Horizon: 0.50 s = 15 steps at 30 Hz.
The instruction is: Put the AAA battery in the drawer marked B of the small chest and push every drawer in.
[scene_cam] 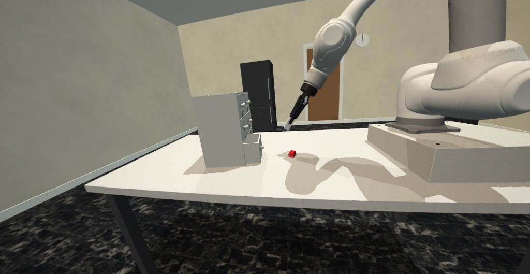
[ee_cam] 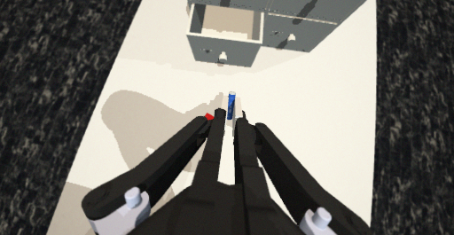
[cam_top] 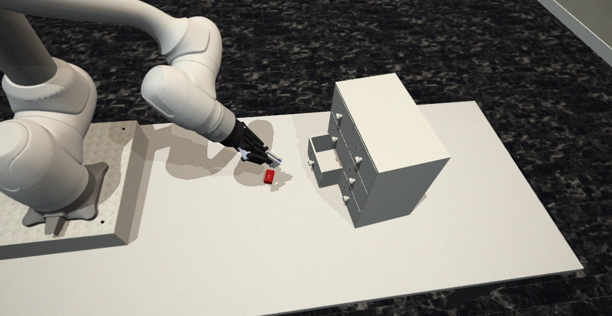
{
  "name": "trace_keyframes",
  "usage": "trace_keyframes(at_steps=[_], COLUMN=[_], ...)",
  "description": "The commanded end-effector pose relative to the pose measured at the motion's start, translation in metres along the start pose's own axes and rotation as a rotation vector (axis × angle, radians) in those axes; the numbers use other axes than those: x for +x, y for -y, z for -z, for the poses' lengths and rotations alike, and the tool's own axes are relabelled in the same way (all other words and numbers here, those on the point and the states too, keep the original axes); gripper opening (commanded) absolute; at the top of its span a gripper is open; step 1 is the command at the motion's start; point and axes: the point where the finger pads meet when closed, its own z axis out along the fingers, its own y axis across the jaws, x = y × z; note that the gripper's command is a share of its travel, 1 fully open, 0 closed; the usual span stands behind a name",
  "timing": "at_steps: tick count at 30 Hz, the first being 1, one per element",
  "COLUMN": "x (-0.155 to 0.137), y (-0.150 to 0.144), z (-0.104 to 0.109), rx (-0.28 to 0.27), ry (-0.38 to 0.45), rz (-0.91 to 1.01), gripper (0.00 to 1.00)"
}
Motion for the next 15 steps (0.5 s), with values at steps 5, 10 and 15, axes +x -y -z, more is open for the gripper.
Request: trace_keyframes(at_steps=[5,10,15], x=[-0.0001,0.0001,0.0001], y=[0.0027,0.0035,0.0031], z=[-0.0001,-0.0001,-0.0001], rx=[0.028,0.031,0.03], ry=[-0.028,-0.04,-0.047], rz=[0.001,0.001,0.001], gripper=[0.03,0.03,0.03])
